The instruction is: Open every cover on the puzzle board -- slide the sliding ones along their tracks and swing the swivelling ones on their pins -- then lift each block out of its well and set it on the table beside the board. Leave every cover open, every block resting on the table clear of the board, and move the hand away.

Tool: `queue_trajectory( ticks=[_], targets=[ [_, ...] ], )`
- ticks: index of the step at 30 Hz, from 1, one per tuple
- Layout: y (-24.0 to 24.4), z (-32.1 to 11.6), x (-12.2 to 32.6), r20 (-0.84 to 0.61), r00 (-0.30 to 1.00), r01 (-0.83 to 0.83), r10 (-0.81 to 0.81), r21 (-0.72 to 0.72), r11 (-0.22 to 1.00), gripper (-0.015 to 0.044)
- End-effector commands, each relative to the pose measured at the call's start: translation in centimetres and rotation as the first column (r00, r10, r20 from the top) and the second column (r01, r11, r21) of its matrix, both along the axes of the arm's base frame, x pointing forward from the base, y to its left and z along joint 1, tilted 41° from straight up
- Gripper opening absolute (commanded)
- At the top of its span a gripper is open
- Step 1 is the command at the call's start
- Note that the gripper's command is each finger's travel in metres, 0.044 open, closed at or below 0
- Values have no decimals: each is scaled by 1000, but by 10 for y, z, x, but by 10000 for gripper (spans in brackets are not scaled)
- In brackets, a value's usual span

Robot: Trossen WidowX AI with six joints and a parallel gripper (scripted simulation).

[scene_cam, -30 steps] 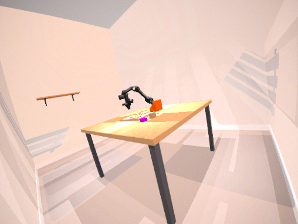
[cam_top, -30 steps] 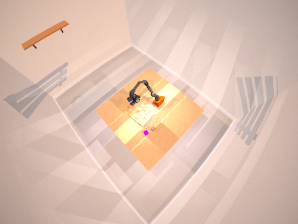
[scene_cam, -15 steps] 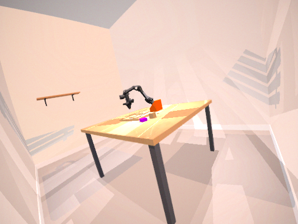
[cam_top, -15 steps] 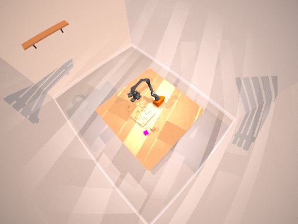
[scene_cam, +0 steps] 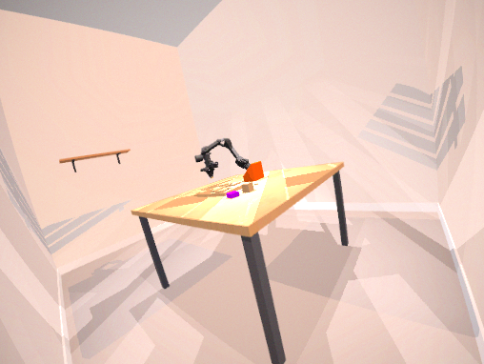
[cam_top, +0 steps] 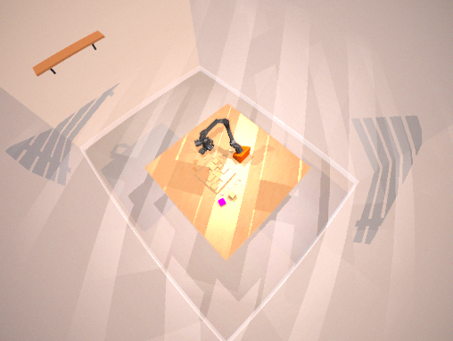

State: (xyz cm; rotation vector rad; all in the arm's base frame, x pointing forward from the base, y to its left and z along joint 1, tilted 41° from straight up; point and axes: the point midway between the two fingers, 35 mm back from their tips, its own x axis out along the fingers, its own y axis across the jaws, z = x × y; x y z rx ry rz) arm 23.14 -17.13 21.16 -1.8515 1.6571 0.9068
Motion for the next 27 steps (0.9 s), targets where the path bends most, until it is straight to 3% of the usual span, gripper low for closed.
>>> queue_trajectory(
  ticks=[1,27],
  targets=[
    [-4,-7,1,-4,1000,-4,4,7,1000,80],
    [-32,-39,5,-3,1000,-3,3,7,1000,80]
  ],
)
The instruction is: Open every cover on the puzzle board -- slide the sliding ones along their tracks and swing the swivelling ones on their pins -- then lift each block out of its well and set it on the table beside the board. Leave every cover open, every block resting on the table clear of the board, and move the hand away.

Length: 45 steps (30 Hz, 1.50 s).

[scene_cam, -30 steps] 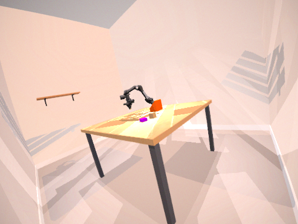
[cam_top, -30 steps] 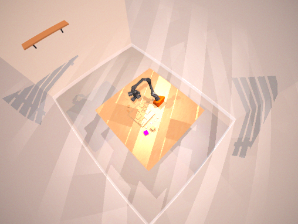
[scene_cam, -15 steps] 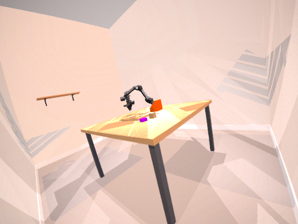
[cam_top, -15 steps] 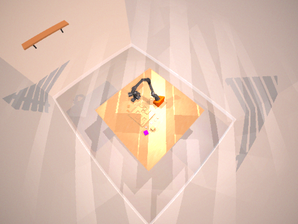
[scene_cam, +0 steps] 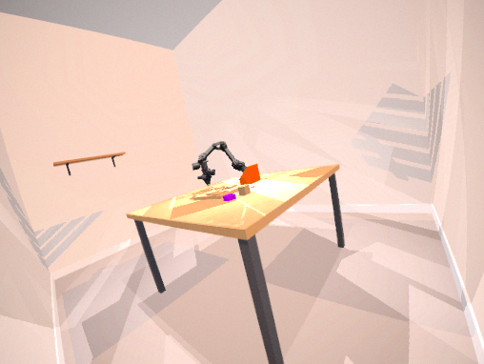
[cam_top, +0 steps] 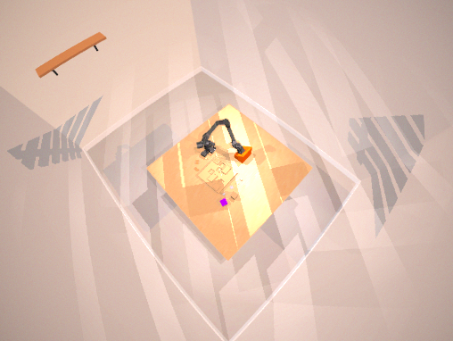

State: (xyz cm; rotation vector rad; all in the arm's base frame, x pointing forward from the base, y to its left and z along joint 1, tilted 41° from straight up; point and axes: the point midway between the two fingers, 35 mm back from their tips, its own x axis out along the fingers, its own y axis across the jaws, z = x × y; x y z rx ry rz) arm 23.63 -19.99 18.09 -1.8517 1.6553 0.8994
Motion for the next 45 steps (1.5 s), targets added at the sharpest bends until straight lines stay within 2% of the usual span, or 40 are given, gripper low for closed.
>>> queue_trajectory(
  ticks=[1,35,45],
  targets=[
    [-4,-9,0,-9,1000,-4,4,8,1000,80],
    [-35,-43,-4,-10,1000,-6,6,-1,1000,80],
    [-35,-39,-4,-5,1000,-1,1,-8,1000,342]
  ],
)
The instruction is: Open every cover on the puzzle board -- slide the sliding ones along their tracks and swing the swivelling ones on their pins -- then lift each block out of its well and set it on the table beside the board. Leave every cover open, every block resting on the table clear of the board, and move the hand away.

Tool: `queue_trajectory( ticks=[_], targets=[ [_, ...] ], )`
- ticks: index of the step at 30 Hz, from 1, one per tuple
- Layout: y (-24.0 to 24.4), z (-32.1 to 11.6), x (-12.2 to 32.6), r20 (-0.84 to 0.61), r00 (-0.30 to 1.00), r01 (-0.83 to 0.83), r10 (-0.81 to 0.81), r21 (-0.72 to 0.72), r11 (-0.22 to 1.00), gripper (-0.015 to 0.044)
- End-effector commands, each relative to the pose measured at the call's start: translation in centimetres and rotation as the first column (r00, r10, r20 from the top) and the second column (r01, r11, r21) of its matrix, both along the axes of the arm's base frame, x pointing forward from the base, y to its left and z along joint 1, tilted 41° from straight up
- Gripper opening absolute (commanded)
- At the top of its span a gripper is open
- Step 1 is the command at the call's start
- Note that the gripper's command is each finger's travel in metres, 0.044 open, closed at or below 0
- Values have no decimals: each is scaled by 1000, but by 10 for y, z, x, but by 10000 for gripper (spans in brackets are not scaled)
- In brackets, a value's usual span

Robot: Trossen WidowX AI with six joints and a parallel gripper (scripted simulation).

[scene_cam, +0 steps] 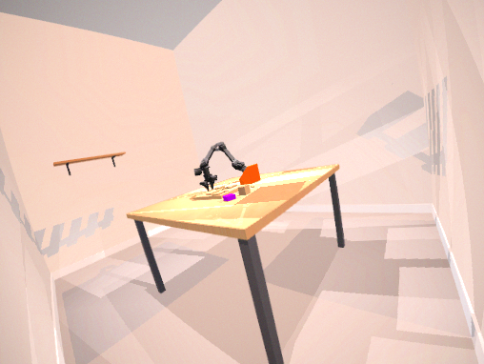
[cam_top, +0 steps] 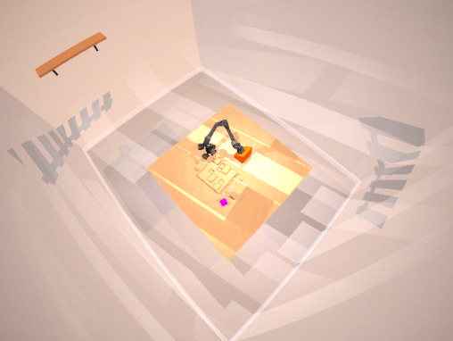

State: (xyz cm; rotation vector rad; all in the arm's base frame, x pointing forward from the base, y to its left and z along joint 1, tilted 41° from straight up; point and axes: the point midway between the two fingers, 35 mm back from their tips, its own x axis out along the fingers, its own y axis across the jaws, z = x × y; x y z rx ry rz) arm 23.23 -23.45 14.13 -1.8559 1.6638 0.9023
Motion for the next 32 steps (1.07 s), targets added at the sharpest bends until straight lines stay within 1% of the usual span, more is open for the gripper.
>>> queue_trajectory(
  ticks=[1,4,27,32],
  targets=[
    [0,1,0,1,1000,0,0,-1,1000,369],
    [1,2,0,1,1000,0,0,0,1000,440],
    [51,54,-3,-3,1000,-5,5,10,1000,440],
    [54,55,-1,11,1000,-1,0,10,1000,440]
  ],
)
